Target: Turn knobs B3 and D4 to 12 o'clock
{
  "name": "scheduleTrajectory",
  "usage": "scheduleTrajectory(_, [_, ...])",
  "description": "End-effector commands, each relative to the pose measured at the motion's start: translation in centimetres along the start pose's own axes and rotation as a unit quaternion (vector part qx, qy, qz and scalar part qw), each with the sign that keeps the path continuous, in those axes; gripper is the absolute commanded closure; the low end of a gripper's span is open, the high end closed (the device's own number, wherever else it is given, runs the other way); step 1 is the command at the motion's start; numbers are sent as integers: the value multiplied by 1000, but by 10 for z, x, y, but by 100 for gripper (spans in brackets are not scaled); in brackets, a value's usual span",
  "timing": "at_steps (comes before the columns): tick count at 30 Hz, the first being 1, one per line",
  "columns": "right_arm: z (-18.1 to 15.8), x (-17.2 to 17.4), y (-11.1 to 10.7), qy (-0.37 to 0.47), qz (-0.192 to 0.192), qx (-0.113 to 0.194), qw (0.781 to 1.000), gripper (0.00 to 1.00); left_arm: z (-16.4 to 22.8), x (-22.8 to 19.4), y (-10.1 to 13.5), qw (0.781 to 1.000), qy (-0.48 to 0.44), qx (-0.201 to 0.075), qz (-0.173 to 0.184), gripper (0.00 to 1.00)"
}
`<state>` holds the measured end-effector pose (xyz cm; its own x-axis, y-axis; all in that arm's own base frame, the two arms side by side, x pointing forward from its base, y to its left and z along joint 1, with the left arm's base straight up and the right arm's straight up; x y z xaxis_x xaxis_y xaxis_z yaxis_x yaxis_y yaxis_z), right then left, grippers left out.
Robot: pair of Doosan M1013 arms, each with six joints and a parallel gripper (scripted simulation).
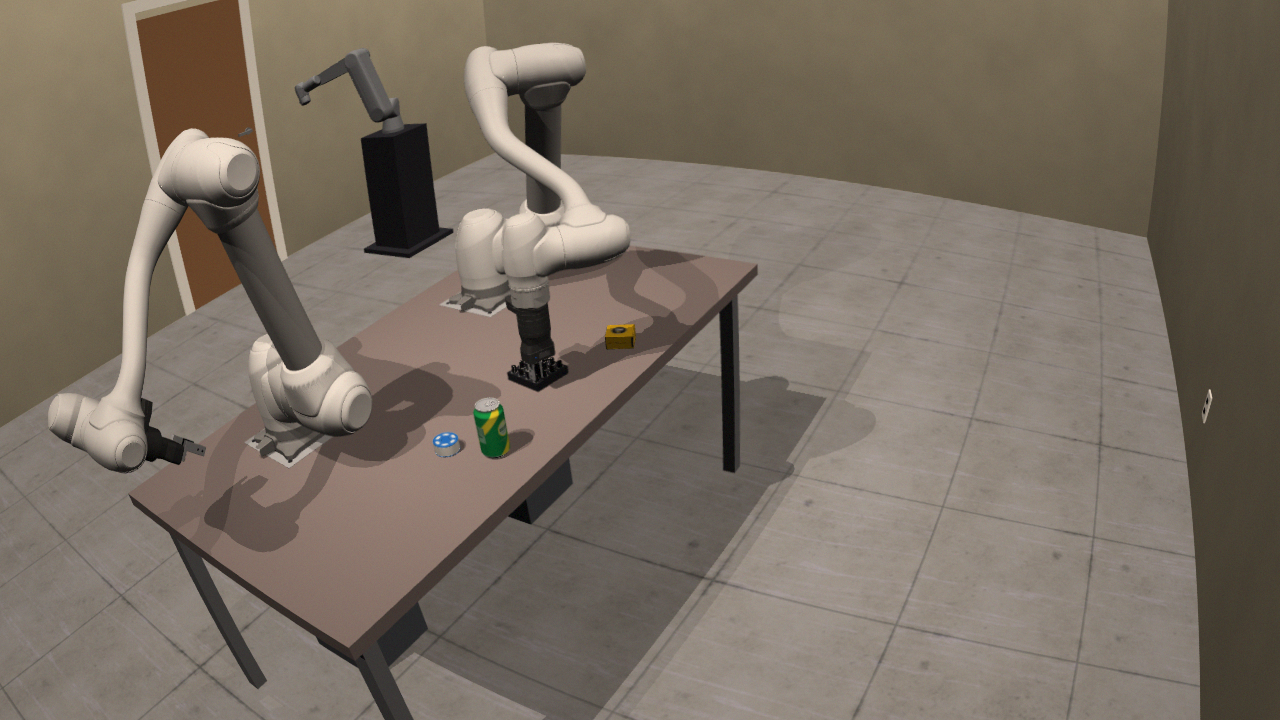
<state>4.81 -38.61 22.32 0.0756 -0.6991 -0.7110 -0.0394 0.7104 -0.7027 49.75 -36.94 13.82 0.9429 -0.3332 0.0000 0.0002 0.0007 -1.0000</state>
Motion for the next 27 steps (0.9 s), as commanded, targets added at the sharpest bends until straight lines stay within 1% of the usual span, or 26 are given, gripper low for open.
scheduleTrajectory(1, [0, 0, 1, -2, -3, 6, 1000, 0, 1, 0, 1, 1000, 0, -1, -1, 70])
scheduleTrajectory(16, [0, 0, 1, -2, -3, 6, 1000, 0, 1, 0, 1, 1000, -11, -1, -1, 70])
scheduleTrajectory(24, [0, 0, 1, -2, -3, 6, 1000, 0, 3, -1, 1, 996, -85, 0, -1, 70])
scheduleTrajectory(27, [0, 0, 1, -2, -3, 6, 1000, 0, 2, -1, 1, 995, -97, 0, -1, 70])
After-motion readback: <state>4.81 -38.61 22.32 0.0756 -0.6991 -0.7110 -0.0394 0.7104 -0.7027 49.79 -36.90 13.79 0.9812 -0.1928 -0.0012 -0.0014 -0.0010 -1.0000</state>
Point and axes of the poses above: on each arm, the point where the finger pads meet when closed, its own y axis out along the fingers, its own z axis across the jaws, x = y × z, the point moved 9 cm from there along -y, back along the fingers
